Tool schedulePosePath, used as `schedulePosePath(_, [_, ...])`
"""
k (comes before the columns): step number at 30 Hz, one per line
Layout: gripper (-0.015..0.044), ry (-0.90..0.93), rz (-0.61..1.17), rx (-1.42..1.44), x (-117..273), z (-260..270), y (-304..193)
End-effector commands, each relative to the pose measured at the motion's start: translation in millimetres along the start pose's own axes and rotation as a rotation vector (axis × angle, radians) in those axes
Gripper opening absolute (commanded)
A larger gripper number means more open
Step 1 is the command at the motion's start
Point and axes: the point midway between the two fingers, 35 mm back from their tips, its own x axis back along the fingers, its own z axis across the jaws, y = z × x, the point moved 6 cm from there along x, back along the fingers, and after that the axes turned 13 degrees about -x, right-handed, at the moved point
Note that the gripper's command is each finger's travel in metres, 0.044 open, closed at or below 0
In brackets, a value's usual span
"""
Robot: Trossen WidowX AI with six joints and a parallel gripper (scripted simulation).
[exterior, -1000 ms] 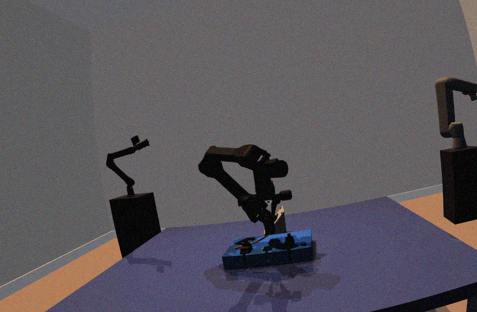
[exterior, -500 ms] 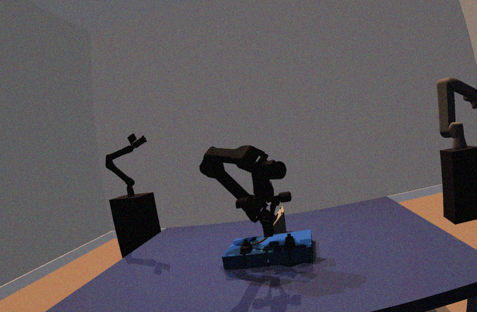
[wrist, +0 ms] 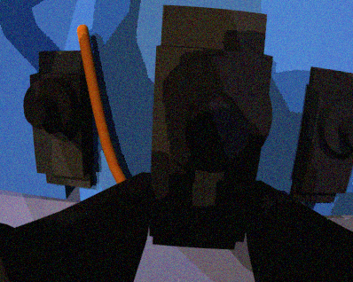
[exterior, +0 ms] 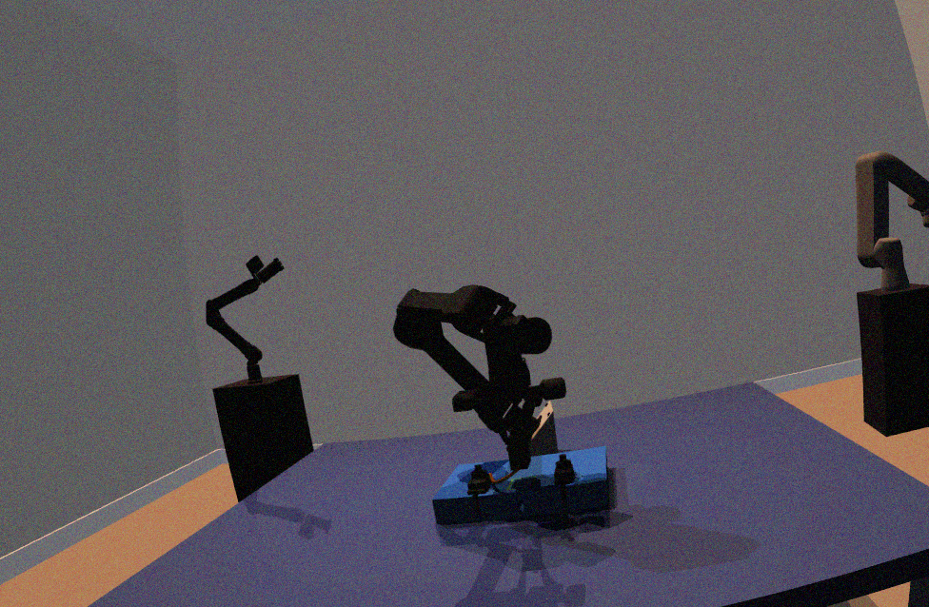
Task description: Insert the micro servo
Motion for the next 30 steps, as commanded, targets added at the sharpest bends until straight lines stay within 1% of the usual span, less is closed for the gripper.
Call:
schedulePosePath(1, [0.0000, 0.002, 0.005, 0.007, 1, -3, -12])
schedulePosePath(7, [0.0000, 0.002, 0.005, 0.007, -2, -4, -15])
schedulePosePath(19, [0.0000, 0.003, 0.006, 0.007, -19, -4, -16])
schedulePosePath(30, [0.0000, 0.003, 0.006, 0.007, -20, -4, -16])
